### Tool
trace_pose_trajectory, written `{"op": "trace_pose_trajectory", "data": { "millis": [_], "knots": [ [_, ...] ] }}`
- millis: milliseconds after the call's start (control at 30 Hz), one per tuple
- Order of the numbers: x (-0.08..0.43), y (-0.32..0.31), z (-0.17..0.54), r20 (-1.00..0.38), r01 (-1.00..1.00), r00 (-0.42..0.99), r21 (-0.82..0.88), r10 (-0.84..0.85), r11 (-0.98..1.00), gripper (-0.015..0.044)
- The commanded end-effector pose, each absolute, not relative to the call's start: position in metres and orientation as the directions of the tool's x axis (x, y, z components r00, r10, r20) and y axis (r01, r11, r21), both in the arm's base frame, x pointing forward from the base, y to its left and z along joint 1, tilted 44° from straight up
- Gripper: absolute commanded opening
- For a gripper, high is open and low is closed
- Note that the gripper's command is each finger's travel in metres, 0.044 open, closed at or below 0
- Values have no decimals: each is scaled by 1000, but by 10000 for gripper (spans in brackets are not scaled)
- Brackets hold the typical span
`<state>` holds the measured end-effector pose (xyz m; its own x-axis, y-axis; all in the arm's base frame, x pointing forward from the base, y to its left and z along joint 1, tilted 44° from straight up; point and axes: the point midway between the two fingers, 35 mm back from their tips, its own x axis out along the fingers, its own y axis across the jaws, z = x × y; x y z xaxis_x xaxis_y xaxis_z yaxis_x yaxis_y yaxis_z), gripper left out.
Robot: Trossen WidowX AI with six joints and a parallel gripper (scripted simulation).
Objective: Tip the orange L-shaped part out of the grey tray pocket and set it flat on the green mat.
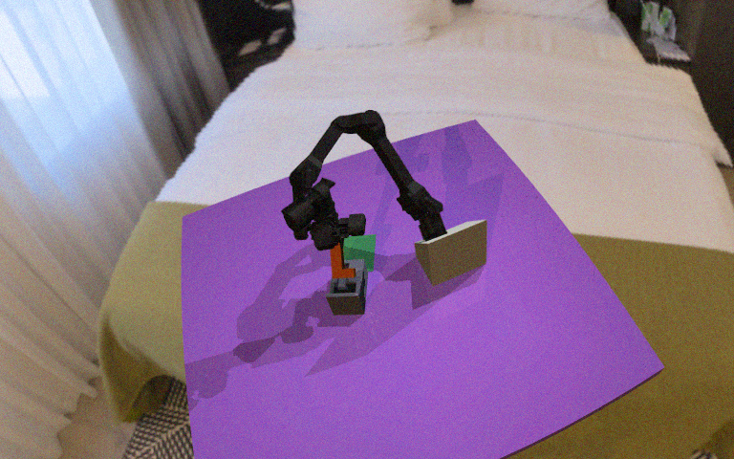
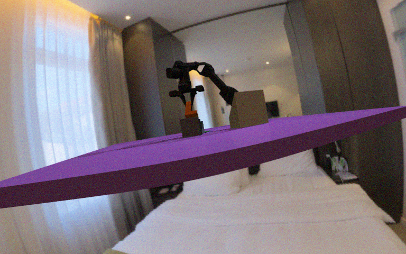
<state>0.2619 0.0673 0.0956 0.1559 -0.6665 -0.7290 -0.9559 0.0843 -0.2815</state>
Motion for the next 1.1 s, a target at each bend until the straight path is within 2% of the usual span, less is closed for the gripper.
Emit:
{"op": "trace_pose_trajectory", "data": {
  "millis": [0,1067],
  "knots": [
    [257,55,105,-727,-956,157,-281,-668,81,0],
    [218,-29,174,-724,-957,156,-280,-671,80,0]
  ]
}}
